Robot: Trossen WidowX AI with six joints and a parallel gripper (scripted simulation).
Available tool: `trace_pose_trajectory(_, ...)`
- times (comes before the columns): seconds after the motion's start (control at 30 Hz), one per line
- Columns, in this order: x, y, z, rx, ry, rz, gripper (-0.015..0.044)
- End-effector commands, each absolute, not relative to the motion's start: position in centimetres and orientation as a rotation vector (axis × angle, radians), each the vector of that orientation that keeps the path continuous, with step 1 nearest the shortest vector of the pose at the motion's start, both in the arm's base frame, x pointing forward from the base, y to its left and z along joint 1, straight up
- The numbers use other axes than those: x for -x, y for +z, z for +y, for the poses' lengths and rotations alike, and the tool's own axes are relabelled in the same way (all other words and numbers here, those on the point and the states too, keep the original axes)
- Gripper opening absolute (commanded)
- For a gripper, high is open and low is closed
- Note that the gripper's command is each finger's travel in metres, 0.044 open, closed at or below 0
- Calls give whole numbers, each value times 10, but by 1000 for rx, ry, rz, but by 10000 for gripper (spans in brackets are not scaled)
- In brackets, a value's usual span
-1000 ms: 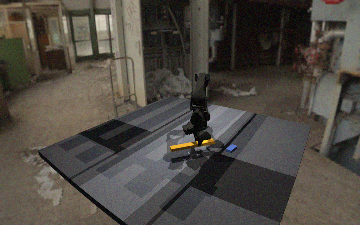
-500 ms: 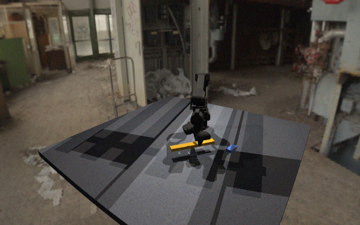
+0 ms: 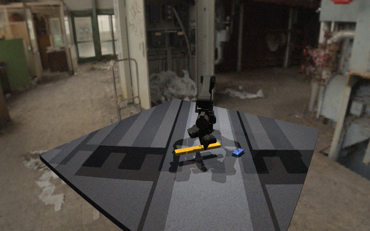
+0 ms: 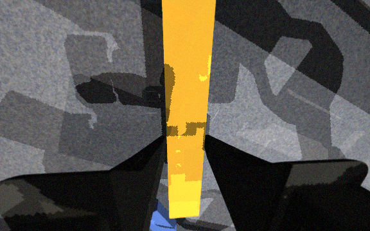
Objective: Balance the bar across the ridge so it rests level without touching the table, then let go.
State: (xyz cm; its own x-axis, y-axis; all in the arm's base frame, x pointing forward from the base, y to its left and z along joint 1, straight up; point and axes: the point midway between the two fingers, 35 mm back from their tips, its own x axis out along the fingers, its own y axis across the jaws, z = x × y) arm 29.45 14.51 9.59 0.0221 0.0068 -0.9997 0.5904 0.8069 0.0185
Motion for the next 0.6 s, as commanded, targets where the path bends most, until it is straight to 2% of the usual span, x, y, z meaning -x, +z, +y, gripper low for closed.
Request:
trace_pose_trajectory(0.0,-295,96,145,-504,-483,1494,185)
trace_pose_trajectory(0.17,-295,96,145,-504,-483,1494,185)
trace_pose_trajectory(0.47,-295,96,145,-504,-483,1494,421)
trace_pose_trajectory(0.5,-295,96,145,-504,-483,1494,440)
trace_pose_trajectory(0.57,-295,96,145,-504,-483,1494,440)
